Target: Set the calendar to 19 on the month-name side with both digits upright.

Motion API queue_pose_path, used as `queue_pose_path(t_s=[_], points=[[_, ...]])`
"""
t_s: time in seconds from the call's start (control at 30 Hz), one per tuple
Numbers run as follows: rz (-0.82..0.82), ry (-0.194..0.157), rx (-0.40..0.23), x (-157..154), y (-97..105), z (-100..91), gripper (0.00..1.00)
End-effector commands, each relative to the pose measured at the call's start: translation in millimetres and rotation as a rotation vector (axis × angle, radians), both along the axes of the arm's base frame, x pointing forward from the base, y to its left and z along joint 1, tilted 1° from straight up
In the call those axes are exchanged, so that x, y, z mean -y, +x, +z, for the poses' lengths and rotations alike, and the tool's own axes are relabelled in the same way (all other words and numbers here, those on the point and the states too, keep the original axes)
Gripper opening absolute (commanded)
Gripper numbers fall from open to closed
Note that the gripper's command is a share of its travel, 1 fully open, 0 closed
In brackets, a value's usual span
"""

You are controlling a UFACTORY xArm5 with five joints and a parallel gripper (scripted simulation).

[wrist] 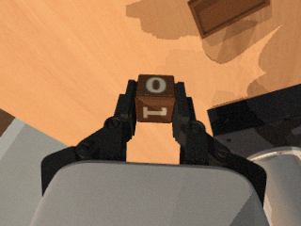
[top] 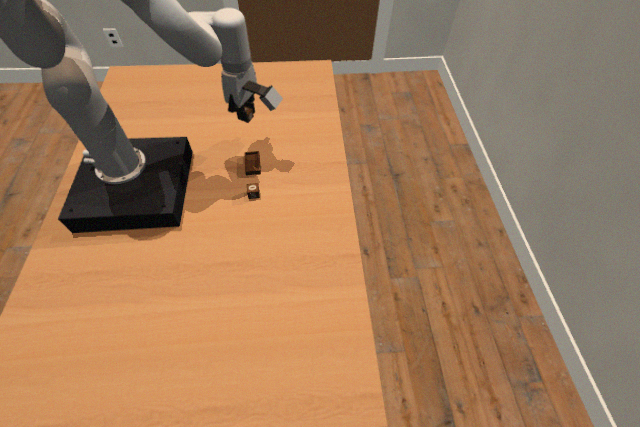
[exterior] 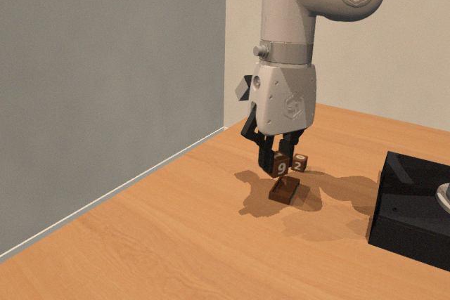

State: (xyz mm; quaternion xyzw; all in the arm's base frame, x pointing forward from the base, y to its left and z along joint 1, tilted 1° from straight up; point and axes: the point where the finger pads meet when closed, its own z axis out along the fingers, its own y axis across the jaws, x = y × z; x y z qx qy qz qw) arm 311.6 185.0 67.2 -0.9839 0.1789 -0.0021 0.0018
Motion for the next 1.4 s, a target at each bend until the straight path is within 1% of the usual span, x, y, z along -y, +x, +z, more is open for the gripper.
queue_pose_path(t_s=[0.0,0.03,0.07,0.13,0.17,0.27,0.33,0.4,0.57,0.7,1.2,1.37], points=[[0.155,0.001,0.003,-5,0,0.5,0.29],[0.21,0.0,0.003,-7,-1,0.3,0.29],[0.213,0.0,0.003,-7,-1,0.3,0.29],[0.31,0.0,0.003,-10,-2,0.0,0.29],[0.317,0.0,0.004,-10,-2,0.0,0.29],[0.439,-0.001,0.004,-13,-3,-0.4,0.29],[0.472,-0.001,0.004,-14,-4,-0.5,0.29],[0.472,-0.001,0.004,-14,-4,-0.5,0.29],[0.571,-0.002,0.004,-17,-5,-0.9,0.29],[0.592,-0.002,0.004,-18,-5,-0.9,0.29],[0.593,-0.002,0.004,-18,-5,-1.1,0.29],[0.593,-0.002,0.004,-18,-5,-6.2,0.29]])
